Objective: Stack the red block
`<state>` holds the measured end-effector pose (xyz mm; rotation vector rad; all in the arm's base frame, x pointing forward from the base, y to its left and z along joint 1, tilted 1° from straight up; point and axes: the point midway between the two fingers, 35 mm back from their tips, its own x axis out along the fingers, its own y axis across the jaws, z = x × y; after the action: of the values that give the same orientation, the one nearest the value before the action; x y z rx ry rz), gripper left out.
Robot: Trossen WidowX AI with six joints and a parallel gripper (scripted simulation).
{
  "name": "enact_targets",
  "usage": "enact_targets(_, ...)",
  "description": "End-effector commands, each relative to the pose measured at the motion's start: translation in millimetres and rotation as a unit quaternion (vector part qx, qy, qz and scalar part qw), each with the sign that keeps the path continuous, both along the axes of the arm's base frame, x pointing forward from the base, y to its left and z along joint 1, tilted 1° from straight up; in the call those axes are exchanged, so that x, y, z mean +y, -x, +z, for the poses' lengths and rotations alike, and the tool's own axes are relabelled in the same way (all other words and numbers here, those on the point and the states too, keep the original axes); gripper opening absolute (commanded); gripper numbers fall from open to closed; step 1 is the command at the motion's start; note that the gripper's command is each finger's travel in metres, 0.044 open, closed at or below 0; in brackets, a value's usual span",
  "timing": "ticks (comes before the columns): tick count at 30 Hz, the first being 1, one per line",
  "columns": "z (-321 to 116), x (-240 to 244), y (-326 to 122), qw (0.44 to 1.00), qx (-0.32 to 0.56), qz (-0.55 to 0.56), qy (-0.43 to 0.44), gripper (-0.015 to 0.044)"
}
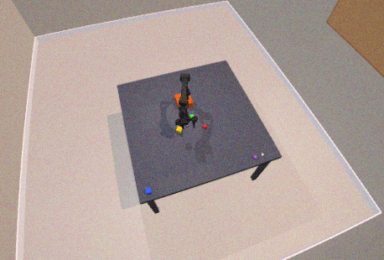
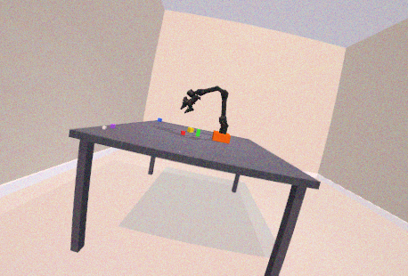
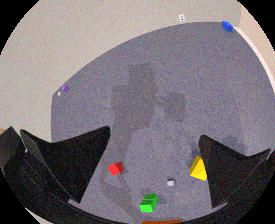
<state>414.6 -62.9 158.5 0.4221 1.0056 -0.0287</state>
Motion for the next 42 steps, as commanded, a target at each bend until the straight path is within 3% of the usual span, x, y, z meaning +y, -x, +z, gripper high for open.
enact_targets(1,-19.1,33.3,2.0,0.998,0.041,0.053,0.022,0.044)
enact_targets(11,-58.7,116.5,25.8,0.968,0.131,0.197,0.087,0.044)
enact_targets(20,-88.0,175.8,66.2,0.909,0.2,0.33,0.16,0.044)
enact_targets(32,-93.5,184.2,77.0,0.887,0.216,0.365,0.182,0.044)
enact_targets(42,-141.6,185.5,75.0,0.887,0.216,0.365,0.182,0.044)
